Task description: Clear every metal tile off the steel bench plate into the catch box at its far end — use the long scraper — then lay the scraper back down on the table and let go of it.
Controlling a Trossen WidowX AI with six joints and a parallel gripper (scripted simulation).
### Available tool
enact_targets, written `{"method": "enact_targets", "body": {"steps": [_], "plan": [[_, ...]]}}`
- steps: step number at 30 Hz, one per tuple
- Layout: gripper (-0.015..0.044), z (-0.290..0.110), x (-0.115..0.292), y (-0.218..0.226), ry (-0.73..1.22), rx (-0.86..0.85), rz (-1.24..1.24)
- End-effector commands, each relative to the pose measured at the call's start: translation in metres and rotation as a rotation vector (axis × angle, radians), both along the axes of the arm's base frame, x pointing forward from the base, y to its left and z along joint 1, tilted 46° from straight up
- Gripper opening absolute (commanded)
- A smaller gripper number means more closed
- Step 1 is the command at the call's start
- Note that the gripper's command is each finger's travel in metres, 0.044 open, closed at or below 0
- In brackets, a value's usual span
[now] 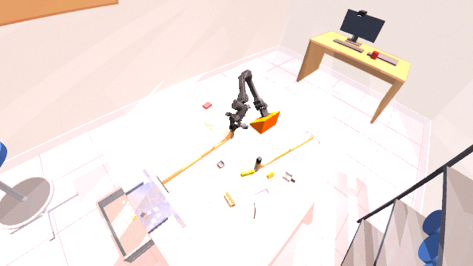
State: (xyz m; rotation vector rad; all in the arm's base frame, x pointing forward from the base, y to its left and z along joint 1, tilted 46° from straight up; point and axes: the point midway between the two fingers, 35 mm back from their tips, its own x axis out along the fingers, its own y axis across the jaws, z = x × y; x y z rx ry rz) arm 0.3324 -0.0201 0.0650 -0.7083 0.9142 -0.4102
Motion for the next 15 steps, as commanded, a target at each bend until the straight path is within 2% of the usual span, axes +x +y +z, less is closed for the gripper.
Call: {"method": "enact_targets", "body": {"steps": [1, 15], "plan": [[0.0000, -0.002, 0.001, 0.005, -0.002, 0.002, 0.001], [0.0000, -0.015, 0.001, 0.018, 0.002, 0.008, 0.000]]}}
